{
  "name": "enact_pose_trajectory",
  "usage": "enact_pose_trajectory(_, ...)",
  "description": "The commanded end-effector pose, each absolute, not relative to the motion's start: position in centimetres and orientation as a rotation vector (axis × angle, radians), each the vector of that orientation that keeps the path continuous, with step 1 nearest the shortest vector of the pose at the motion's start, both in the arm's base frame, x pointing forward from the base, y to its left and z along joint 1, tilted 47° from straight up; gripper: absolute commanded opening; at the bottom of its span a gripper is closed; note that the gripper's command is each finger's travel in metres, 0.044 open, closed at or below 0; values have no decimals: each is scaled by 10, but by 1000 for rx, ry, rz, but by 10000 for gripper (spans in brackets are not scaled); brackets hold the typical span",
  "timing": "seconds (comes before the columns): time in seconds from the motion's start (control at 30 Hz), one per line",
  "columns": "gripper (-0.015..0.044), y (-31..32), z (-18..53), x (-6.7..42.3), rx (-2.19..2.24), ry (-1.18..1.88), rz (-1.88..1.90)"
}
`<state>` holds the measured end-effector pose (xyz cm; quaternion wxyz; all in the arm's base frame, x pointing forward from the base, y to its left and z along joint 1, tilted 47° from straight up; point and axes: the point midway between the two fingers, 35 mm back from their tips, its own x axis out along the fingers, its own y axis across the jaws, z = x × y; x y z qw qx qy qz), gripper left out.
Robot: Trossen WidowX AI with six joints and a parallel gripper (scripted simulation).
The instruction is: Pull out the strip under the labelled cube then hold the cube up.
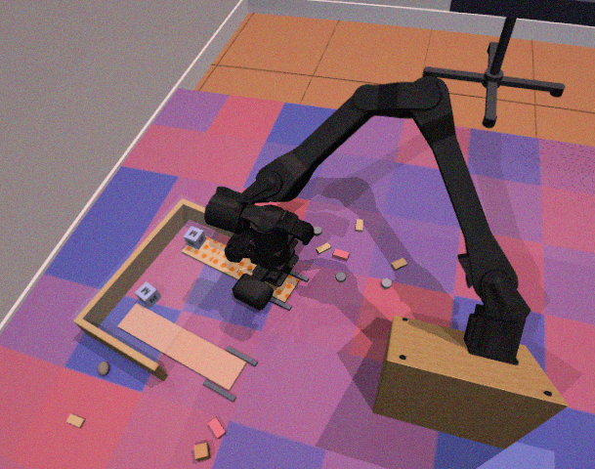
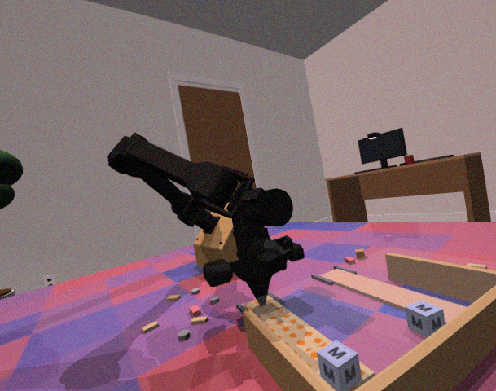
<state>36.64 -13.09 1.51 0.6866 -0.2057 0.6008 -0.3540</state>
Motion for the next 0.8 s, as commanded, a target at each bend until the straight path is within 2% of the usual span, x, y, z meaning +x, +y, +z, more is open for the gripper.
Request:
enact_pose_trajectory(0.0,0,-131,13,365,-463,1351,-788)
enact_pose_trajectory(0.77,0,-133,12,366,-463,1351,-788)
